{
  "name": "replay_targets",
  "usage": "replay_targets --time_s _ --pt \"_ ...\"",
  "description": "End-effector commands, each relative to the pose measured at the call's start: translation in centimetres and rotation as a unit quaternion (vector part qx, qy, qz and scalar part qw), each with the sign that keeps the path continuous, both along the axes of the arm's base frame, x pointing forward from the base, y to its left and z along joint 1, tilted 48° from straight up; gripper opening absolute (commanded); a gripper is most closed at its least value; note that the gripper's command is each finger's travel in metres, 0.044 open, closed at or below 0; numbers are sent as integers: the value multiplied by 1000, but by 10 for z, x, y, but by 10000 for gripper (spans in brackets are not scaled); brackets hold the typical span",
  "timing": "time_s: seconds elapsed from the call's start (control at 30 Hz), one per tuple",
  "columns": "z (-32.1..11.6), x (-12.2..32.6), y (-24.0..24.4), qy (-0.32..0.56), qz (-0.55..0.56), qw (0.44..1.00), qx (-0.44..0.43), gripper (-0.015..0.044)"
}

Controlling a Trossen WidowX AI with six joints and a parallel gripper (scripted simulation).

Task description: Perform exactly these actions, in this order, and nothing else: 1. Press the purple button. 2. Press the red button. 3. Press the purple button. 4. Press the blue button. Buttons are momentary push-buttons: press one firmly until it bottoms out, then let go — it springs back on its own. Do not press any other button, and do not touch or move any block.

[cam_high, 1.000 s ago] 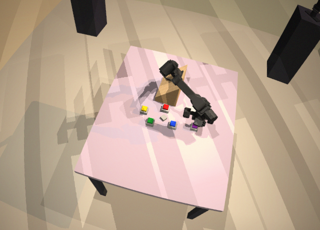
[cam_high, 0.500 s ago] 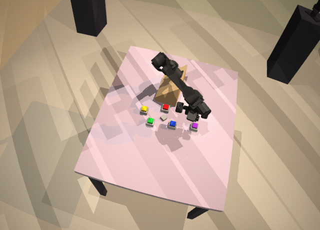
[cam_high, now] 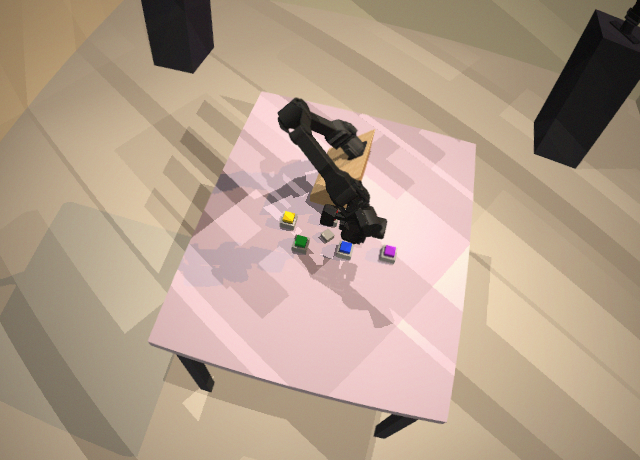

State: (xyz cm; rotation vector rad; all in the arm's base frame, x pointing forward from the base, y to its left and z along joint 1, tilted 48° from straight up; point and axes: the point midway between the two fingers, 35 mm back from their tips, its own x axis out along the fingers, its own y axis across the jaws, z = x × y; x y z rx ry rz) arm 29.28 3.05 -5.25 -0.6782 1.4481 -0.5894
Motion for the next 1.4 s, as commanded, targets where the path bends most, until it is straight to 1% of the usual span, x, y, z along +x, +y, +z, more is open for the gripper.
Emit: replay_targets --time_s 0.0,0.87,1.37 --pt "-25 -5 -37 10 -8 1000 -8 20" --pt "-48 -5 -62 10 -8 1000 -9 20" --pt "-48 -5 -63 10 -8 1000 -9 20"
